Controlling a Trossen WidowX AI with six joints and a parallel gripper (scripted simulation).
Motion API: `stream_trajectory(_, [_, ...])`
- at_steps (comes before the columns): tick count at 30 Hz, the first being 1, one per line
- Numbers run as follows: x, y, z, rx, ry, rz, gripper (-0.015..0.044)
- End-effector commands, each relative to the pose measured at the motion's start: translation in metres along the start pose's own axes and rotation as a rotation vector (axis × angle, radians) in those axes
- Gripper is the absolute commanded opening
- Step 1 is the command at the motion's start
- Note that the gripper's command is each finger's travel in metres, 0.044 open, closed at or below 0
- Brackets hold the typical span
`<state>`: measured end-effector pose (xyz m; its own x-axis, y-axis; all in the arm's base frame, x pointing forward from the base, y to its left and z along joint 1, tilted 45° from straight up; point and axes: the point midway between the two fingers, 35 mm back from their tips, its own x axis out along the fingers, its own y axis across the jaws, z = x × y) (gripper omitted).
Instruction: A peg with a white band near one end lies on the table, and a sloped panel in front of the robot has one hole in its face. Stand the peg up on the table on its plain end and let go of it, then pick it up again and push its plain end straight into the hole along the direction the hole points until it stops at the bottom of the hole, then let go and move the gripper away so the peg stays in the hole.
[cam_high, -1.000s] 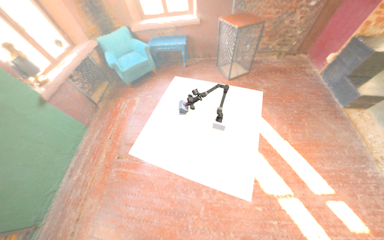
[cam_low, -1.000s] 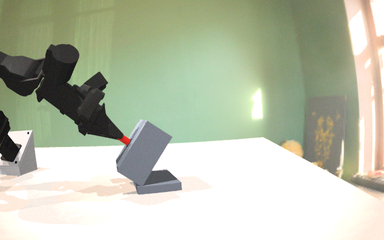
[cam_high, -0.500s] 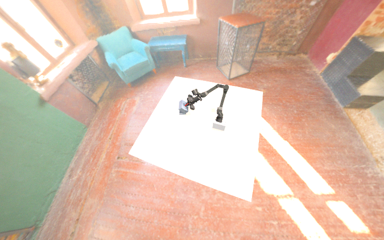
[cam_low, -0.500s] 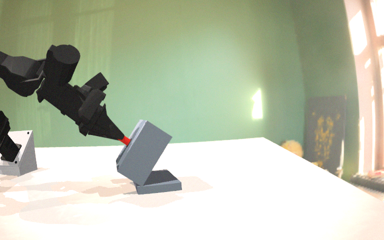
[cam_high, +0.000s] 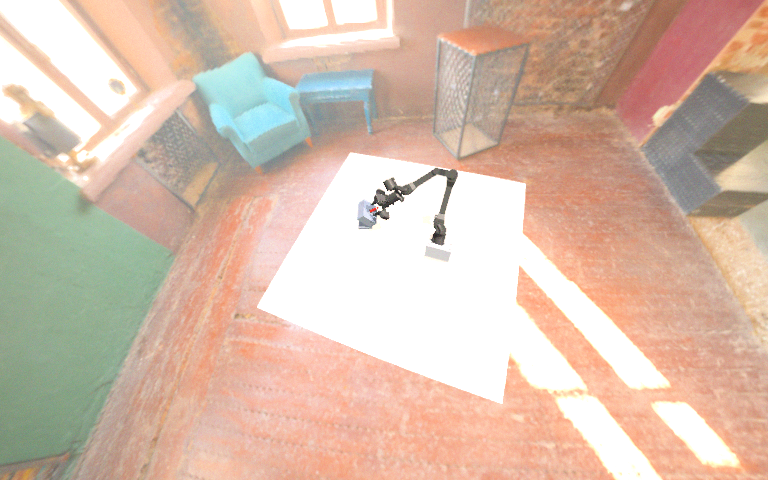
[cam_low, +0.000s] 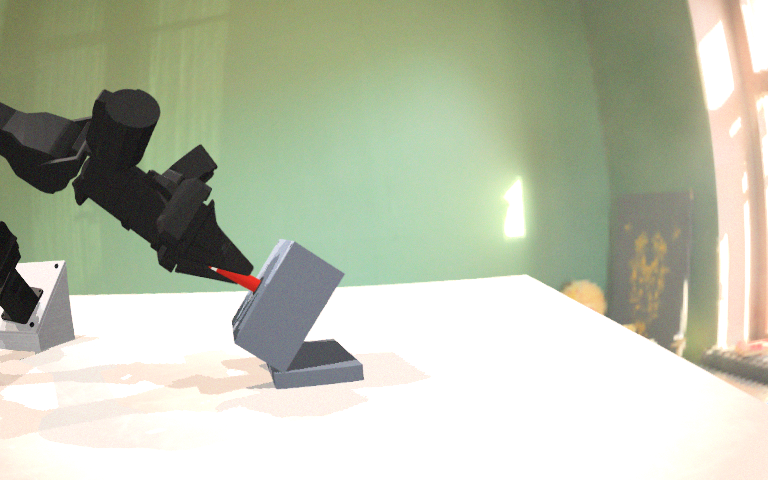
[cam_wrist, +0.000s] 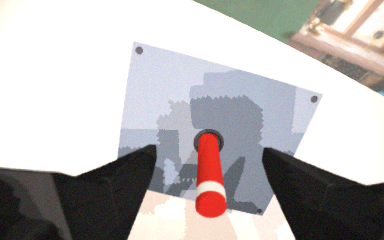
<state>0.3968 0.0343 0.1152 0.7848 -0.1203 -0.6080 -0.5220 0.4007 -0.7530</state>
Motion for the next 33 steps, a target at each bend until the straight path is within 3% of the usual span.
stream_trajectory(1, [-0.002, 0.000, 0.000, 0.000, 0.000, 0.000, 0.0420])
stream_trajectory(2, [-0.003, 0.000, 0.000, -0.001, 0.000, 0.000, 0.0440])
stream_trajectory(33, [-0.042, -0.003, 0.004, -0.003, -0.003, 0.002, 0.0440])
